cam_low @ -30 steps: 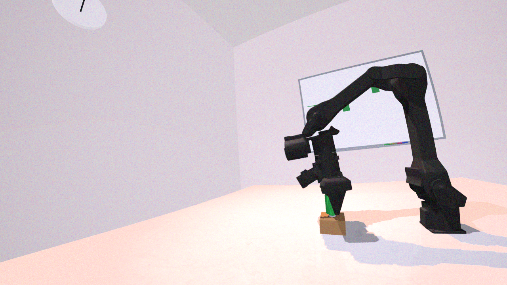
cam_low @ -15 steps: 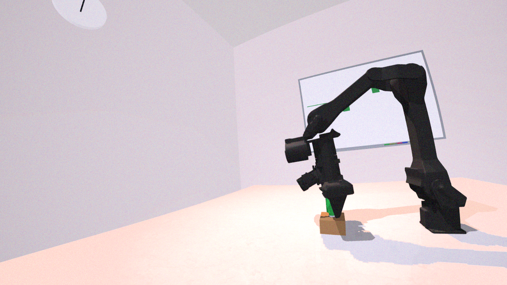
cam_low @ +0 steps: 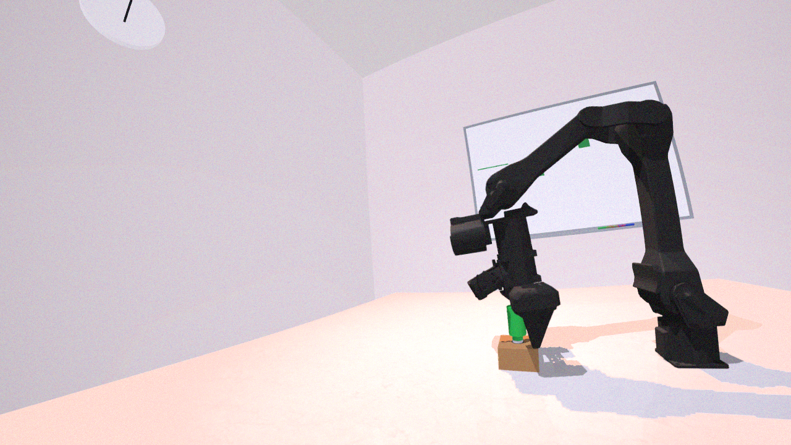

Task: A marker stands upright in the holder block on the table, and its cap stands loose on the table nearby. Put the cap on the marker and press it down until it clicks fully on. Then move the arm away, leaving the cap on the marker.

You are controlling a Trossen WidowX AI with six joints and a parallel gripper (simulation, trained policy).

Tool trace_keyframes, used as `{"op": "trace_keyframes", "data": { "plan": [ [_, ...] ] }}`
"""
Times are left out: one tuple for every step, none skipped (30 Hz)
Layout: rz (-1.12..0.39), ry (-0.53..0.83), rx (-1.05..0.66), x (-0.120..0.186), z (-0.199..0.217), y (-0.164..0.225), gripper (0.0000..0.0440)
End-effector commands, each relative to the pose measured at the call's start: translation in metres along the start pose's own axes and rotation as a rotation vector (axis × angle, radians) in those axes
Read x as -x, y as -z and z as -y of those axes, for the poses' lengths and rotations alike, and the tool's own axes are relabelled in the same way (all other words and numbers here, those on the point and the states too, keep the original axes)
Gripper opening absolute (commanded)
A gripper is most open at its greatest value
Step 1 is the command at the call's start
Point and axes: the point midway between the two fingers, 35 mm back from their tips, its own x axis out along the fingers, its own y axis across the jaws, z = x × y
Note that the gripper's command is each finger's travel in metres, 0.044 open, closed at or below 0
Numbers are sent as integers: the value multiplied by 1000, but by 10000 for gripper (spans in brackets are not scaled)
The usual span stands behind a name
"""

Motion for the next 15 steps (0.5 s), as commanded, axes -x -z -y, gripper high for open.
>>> {"op": "trace_keyframes", "data": {
  "plan": [
    [34,1,11,6,-1,-2,440],
    [42,2,12,8,-1,-2,440],
    [50,4,12,11,-1,-3,440],
    [58,5,12,15,0,-3,440],
    [66,7,13,19,0,-4,440],
    [73,9,14,23,0,-5,440],
    [80,10,16,28,0,-5,440],
    [86,11,18,31,0,-5,440],
    [92,12,19,35,0,-5,440],
    [96,13,21,37,1,-5,440],
    [100,14,23,40,1,-5,440],
    [105,14,26,42,1,-5,440],
    [110,15,28,44,1,-5,440],
    [115,15,31,47,1,-5,440],
    [120,15,35,49,1,-5,440]
  ]
}}
